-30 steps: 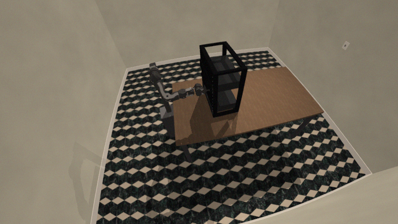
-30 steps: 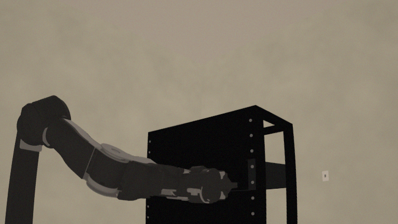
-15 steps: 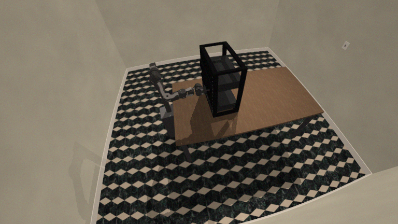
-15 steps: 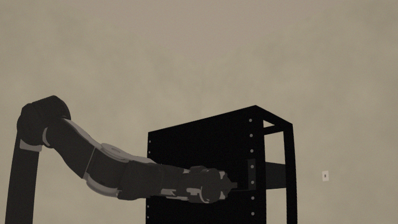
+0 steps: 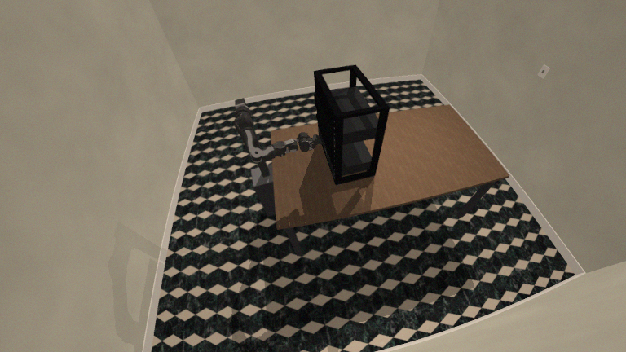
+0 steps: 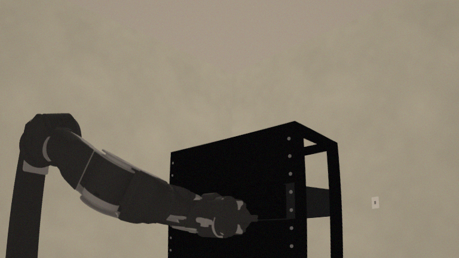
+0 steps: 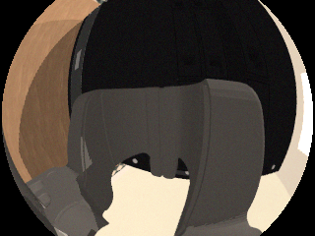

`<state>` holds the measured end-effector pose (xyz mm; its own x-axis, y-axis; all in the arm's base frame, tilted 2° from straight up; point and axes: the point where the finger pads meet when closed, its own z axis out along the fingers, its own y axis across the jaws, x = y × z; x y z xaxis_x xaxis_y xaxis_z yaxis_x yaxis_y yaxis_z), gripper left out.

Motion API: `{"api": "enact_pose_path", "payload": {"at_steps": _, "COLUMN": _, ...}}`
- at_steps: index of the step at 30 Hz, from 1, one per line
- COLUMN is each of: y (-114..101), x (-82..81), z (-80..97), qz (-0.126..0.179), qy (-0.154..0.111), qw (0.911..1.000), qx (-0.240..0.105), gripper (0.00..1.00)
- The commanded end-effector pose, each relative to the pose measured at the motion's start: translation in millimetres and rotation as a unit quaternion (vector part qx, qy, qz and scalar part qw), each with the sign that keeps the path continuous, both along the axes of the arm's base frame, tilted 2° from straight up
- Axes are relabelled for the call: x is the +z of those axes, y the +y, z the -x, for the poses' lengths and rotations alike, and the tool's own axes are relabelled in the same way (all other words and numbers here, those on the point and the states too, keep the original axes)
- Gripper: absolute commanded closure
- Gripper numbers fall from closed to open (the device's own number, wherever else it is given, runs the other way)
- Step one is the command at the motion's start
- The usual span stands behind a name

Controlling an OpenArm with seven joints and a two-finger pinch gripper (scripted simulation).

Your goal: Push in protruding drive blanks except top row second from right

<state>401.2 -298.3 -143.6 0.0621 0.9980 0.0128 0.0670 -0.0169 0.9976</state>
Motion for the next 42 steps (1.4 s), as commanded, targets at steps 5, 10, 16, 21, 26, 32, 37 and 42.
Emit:
{"api": "enact_pose_path", "payload": {"at_steps": 5, "y": -2.5, "x": 9.6, "z": 13.2, "qz": -0.004, "qy": -0.016, "qw": 0.9998, "qx": -0.010, "gripper": 1.00}}
{"api": "enact_pose_path", "payload": {"at_steps": 10, "y": -0.7, "x": 10.3, "z": 33.8, "qz": -0.004, "qy": -0.016, "qw": 0.9998, "qx": -0.010, "gripper": 1.00}}
{"api": "enact_pose_path", "payload": {"at_steps": 16, "y": 0.8, "x": 10.9, "z": 51.7, "qz": -0.004, "qy": -0.016, "qw": 0.9998, "qx": -0.010, "gripper": 1.00}}
{"api": "enact_pose_path", "payload": {"at_steps": 21, "y": 1.3, "x": 12.7, "z": 56.1, "qz": -0.004, "qy": -0.019, "qw": 0.9998, "qx": -0.010, "gripper": 1.00}}
{"api": "enact_pose_path", "payload": {"at_steps": 26, "y": 1.1, "x": 12.2, "z": 59.2, "qz": -0.004, "qy": -0.018, "qw": 0.9998, "qx": -0.010, "gripper": 1.00}}
{"api": "enact_pose_path", "payload": {"at_steps": 32, "y": -0.7, "x": 24.6, "z": 59.6, "qz": -0.004, "qy": -0.019, "qw": 0.9998, "qx": -0.010, "gripper": 1.00}}
{"api": "enact_pose_path", "payload": {"at_steps": 37, "y": -5.7, "x": 50.3, "z": 60.2, "qz": -0.003, "qy": -0.019, "qw": 0.9998, "qx": -0.010, "gripper": 1.00}}
{"api": "enact_pose_path", "payload": {"at_steps": 42, "y": -12.1, "x": 74.0, "z": 60.6, "qz": -0.004, "qy": -0.017, "qw": 0.9998, "qx": -0.012, "gripper": 1.00}}
